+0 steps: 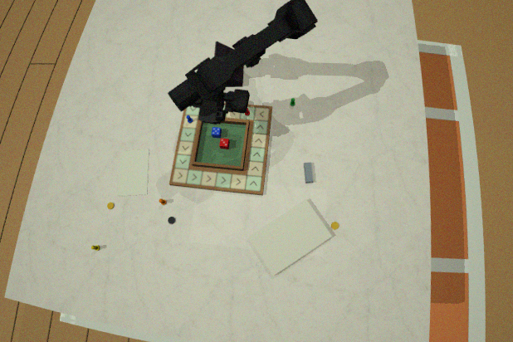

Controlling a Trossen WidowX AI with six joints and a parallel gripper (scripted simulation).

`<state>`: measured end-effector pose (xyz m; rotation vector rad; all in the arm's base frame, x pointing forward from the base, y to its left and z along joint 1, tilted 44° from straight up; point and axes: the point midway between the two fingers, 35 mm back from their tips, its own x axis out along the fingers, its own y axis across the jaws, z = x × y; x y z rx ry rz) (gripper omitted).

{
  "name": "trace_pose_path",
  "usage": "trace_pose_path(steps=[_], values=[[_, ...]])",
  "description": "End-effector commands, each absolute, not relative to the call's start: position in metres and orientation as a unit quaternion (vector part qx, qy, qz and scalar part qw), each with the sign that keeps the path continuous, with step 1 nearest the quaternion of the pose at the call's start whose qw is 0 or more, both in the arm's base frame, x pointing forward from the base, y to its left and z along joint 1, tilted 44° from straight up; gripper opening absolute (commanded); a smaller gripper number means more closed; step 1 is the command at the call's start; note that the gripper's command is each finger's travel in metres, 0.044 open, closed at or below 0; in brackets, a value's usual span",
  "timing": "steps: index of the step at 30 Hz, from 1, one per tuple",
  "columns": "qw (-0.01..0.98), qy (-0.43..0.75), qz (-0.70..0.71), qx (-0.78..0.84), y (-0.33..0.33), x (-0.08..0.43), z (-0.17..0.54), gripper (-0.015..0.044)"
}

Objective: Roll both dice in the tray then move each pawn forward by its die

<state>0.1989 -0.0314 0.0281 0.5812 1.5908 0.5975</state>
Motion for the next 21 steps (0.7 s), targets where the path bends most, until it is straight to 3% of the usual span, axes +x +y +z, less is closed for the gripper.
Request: trace_pose_path(steps=[1,6,21], values=[[0.63,0.687,0.277,0.234,-0.072,0.208,-0.01,0.02],[0.634,0.68,0.294,0.222,-0.102,0.208,-0.046,0.02],[0.634,0.68,0.294,0.222,-0.094,0.209,-0.059,0.02]])
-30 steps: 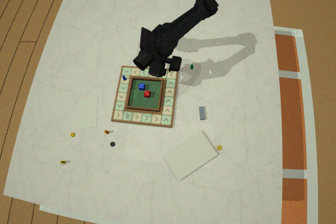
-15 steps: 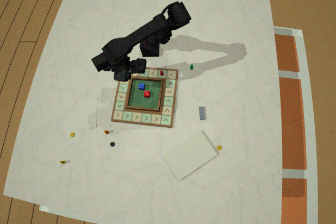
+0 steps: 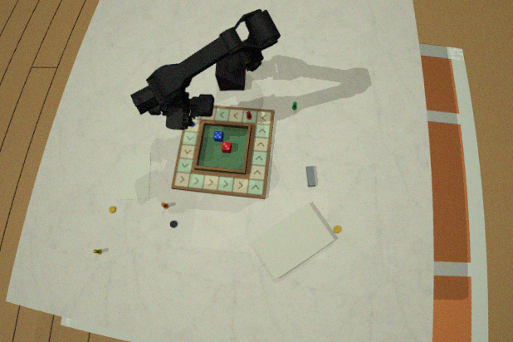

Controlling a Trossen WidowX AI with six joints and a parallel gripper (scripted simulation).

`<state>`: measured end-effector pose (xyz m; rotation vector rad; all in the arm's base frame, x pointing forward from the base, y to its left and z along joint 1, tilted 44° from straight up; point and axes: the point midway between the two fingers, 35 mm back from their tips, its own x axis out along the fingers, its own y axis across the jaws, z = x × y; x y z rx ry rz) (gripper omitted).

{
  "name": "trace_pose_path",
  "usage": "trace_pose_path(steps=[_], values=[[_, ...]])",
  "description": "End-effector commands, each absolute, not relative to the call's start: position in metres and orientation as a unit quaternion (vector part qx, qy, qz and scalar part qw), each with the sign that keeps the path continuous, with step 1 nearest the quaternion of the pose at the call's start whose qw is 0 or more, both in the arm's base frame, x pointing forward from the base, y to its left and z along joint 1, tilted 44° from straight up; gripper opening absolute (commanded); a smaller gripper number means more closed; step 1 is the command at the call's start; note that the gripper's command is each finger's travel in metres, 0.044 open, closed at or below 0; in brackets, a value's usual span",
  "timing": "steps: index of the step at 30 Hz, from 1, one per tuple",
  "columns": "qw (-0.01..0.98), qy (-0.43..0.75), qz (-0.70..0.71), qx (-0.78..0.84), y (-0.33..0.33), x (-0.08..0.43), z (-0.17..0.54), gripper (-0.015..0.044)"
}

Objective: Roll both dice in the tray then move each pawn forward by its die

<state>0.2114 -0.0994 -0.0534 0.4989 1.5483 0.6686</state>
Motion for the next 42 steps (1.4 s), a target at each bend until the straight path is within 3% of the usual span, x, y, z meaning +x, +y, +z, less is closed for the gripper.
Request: trace_pose_path(steps=[1,30,36,42], values=[[0.634,0.68,0.294,0.222,-0.094,0.209,-0.059,0.02],[0.634,0.679,0.295,0.222,-0.065,0.205,-0.089,0.02],[0.634,0.679,0.295,0.222,-0.065,0.205,-0.089,0.0043],[0.634,0.679,0.295,0.222,-0.065,0.205,-0.089,0.0003]])
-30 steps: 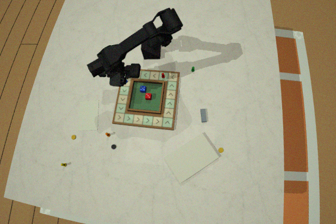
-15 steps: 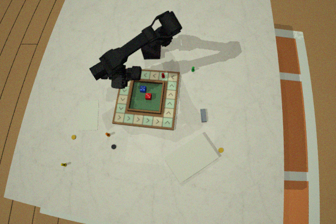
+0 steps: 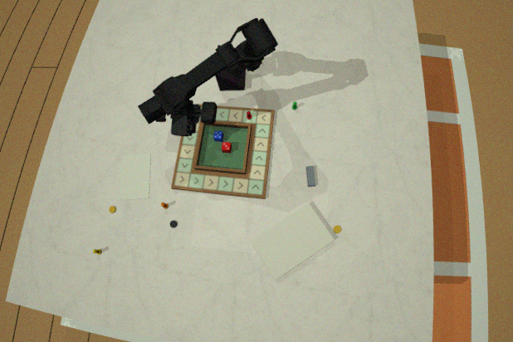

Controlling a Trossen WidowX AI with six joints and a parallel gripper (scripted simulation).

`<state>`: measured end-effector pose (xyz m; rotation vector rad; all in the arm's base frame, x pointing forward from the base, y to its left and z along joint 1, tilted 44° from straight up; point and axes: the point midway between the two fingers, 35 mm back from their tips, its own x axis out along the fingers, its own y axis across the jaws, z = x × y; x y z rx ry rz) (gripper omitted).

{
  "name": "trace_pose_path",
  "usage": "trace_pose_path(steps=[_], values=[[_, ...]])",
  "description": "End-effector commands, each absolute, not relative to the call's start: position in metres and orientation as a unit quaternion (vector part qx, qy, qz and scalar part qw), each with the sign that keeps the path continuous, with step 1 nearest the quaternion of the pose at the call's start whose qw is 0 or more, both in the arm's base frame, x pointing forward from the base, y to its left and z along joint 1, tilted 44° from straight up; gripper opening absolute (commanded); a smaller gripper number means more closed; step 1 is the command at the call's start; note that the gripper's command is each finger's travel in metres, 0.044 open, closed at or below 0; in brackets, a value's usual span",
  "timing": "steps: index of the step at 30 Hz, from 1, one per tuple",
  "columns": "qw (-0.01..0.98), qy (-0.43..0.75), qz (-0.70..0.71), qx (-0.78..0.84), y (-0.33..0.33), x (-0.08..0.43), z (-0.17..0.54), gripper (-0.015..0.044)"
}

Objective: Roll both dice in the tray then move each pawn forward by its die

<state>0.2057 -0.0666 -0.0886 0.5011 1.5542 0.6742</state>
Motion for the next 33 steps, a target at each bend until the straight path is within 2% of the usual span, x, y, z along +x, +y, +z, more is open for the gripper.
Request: trace_pose_path(steps=[1,24,33], values=[[0.634,0.679,0.295,0.222,-0.065,0.205,-0.089,0.0],[0.634,0.68,0.293,0.222,-0.147,0.214,0.003,0.0],[0.633,0.683,0.291,0.22,-0.148,0.221,0.005,0.0]])
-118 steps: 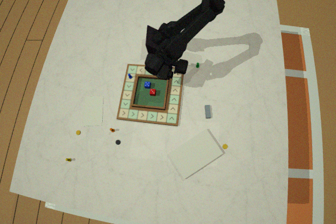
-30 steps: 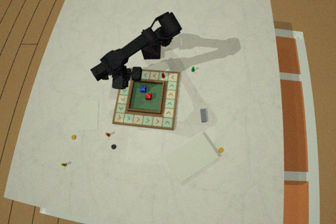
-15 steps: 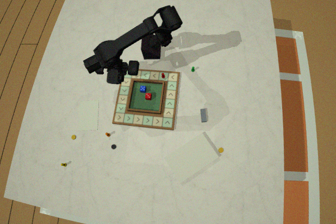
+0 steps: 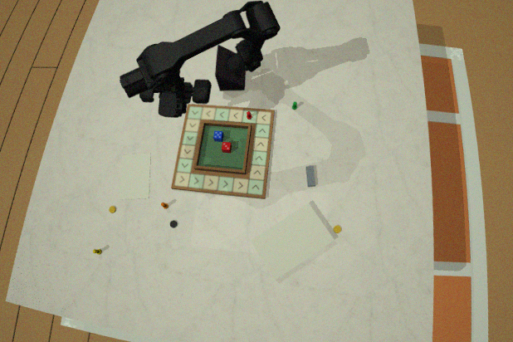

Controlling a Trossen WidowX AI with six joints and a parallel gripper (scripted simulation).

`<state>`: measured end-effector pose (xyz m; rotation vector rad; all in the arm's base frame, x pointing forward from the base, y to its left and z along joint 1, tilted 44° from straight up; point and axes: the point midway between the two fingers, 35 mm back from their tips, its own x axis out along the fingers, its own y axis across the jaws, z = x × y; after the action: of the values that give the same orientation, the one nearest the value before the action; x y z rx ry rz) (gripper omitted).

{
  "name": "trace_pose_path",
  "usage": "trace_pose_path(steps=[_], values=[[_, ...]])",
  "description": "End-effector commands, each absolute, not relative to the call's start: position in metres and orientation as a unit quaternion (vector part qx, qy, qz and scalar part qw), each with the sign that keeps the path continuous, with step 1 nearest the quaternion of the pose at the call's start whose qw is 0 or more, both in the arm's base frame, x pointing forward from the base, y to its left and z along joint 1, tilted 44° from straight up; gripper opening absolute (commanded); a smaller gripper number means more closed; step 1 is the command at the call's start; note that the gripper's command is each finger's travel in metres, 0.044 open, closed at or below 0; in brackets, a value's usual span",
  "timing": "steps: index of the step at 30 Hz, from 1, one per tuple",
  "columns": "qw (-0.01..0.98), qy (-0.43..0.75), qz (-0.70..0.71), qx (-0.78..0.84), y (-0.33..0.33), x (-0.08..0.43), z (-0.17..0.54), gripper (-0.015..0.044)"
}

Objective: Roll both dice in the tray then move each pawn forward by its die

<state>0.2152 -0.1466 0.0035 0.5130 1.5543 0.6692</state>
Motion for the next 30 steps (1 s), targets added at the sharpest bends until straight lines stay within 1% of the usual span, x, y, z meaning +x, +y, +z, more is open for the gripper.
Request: trace_pose_path(steps=[1,14,27,30], values=[[0.632,0.684,0.29,0.218,-0.146,0.225,0.004,0.0],[0.635,0.687,0.283,0.211,-0.116,0.305,-0.012,0.0],[0.638,0.677,0.294,0.221,-0.057,0.384,-0.026,0.0],[0.637,0.676,0.297,0.222,-0.048,0.391,-0.027,0.0]])
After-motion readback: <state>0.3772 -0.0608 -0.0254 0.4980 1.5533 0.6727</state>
